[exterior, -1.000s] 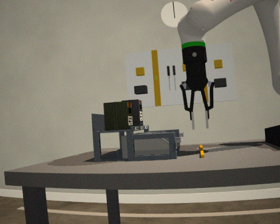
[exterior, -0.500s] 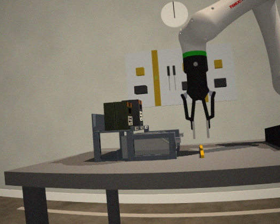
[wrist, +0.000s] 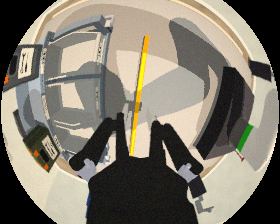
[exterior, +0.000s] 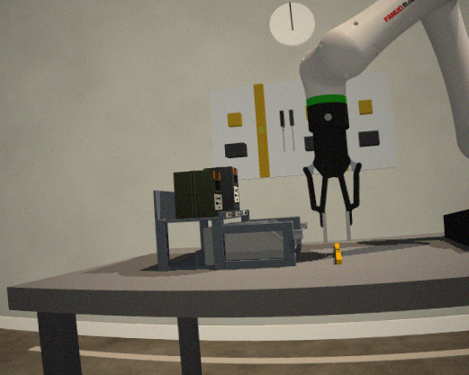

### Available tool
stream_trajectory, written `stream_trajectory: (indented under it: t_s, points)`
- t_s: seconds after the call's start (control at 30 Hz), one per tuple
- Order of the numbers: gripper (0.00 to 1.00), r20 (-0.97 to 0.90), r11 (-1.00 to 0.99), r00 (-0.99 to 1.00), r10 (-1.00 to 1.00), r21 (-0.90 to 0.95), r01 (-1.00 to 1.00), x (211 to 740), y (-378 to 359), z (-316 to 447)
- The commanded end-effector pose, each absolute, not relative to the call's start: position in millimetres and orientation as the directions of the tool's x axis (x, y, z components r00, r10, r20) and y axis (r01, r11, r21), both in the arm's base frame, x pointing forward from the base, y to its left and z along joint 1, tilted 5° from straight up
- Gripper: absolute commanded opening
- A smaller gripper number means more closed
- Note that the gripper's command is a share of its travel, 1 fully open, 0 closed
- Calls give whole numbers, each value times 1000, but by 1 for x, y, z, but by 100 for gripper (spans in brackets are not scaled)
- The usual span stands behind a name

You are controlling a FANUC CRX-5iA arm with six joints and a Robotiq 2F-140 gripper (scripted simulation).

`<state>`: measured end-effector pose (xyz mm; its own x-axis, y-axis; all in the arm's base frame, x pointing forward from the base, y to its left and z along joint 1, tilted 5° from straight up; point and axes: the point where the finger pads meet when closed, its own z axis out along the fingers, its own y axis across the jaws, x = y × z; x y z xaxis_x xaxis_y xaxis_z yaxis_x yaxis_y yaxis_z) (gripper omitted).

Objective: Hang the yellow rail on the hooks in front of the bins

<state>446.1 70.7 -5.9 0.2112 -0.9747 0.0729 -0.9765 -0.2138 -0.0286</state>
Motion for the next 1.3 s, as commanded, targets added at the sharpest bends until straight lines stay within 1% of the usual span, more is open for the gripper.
stream_trajectory:
  t_s: [0.0,1.27]
  points:
    - [30,73,-214,211,-975,-29,-976,447,70,-16]
    - [30,73,-214,211,-975,-29,-976,448,69,-29]
